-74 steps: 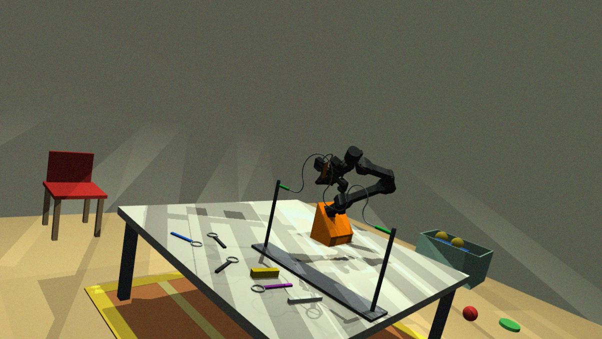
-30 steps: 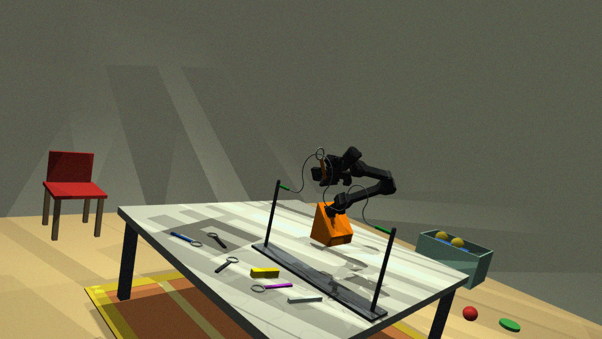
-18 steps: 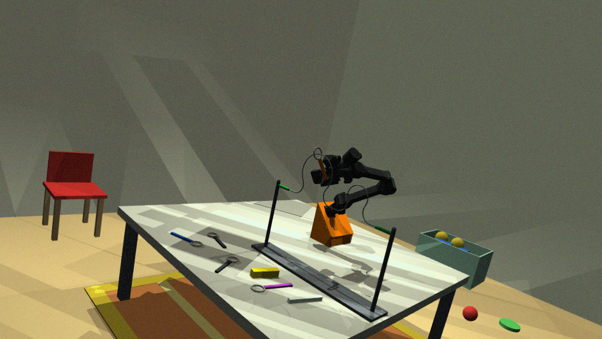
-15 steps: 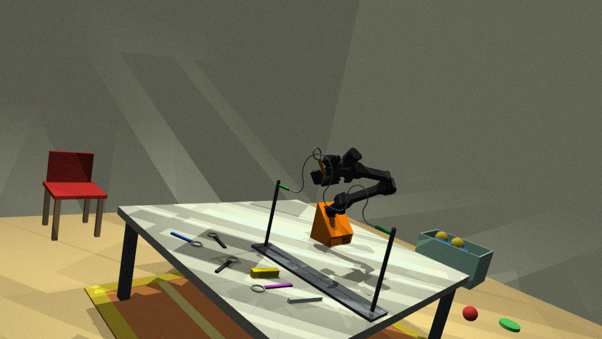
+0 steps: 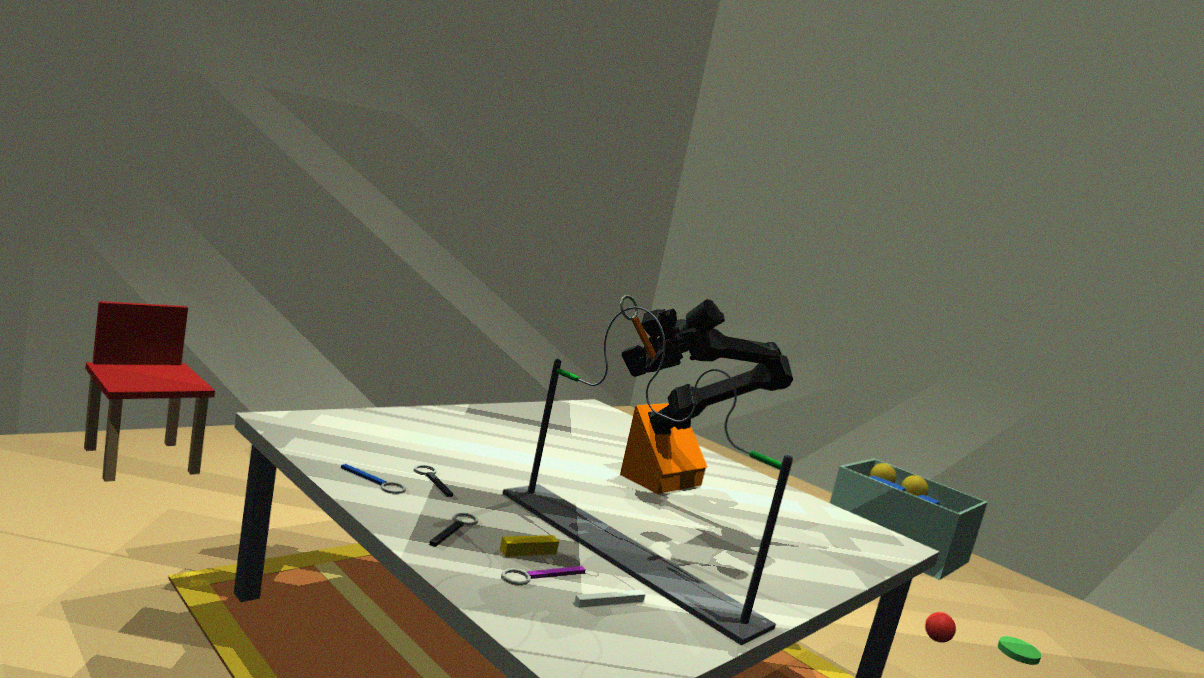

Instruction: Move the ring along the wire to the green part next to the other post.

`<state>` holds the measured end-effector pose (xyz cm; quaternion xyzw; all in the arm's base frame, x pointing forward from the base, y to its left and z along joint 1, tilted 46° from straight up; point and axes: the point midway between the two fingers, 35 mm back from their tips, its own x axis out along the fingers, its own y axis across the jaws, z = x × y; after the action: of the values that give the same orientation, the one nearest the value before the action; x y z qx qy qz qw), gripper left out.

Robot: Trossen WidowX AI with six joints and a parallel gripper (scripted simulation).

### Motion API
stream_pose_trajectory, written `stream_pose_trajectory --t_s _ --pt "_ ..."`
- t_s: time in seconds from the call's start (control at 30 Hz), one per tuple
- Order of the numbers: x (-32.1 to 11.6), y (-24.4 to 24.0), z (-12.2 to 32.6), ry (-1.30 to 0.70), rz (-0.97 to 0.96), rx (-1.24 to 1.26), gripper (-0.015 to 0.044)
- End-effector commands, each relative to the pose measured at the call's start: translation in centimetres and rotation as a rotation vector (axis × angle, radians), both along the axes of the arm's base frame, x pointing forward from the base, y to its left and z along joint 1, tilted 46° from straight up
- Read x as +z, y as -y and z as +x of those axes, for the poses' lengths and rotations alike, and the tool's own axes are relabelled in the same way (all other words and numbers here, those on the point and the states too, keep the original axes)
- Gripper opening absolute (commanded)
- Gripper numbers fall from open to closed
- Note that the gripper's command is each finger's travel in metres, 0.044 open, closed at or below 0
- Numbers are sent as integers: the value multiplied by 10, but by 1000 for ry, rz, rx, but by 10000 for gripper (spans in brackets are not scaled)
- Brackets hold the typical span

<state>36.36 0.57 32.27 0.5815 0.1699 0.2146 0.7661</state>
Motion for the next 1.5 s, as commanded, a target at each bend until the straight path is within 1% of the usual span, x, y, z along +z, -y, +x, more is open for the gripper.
stream_pose_trajectory --t_s 0.0,1.47 --pt "0 -1 -1 -8 54 6 -150" --pt "18 -1 -1 -31 603 9 -150"
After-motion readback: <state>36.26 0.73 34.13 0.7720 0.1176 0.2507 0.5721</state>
